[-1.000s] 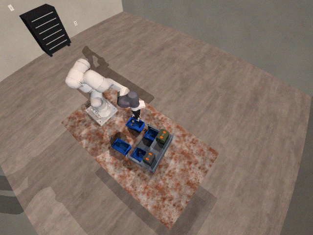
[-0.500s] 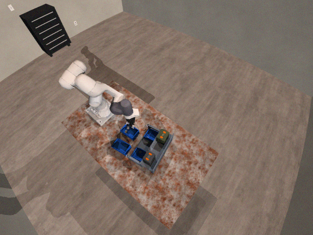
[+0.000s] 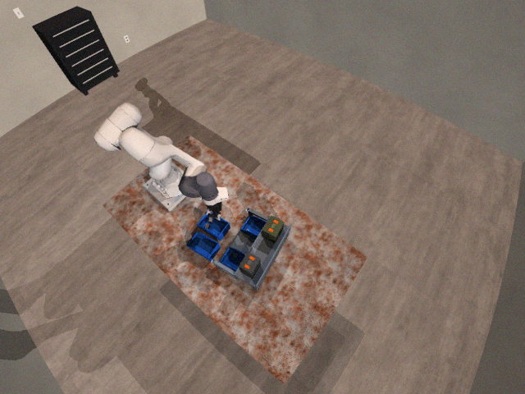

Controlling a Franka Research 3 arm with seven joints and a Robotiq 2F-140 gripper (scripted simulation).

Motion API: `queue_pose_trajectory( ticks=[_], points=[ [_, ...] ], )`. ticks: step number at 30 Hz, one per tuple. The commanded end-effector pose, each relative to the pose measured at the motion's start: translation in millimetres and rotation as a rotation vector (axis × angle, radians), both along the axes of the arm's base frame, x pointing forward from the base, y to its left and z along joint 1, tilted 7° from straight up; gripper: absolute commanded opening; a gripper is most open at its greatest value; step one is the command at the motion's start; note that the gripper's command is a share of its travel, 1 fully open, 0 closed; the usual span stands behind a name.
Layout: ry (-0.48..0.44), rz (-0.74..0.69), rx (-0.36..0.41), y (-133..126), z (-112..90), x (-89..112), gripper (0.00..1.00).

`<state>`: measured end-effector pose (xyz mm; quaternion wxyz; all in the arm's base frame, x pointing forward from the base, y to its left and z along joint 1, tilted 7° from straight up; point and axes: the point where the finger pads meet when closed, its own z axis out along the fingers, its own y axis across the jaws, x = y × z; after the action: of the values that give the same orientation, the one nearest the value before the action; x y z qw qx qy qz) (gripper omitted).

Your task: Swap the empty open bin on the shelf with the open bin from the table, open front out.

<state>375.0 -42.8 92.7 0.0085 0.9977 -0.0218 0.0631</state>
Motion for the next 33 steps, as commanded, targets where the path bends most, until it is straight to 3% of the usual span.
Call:
queue_pose_trajectory(
  ticks=[1,9,19,33],
  points=[
    [-0.001,0.041,-0.006,-1,1,1,0.00],
    [-0.001,0.041,-0.006,-1,2,4,0.00],
    [-0.001,0.041,-0.006,-2,6,41,0.00],
    [-0.001,0.041,-0.006,-2,6,42,0.00]
  ],
)
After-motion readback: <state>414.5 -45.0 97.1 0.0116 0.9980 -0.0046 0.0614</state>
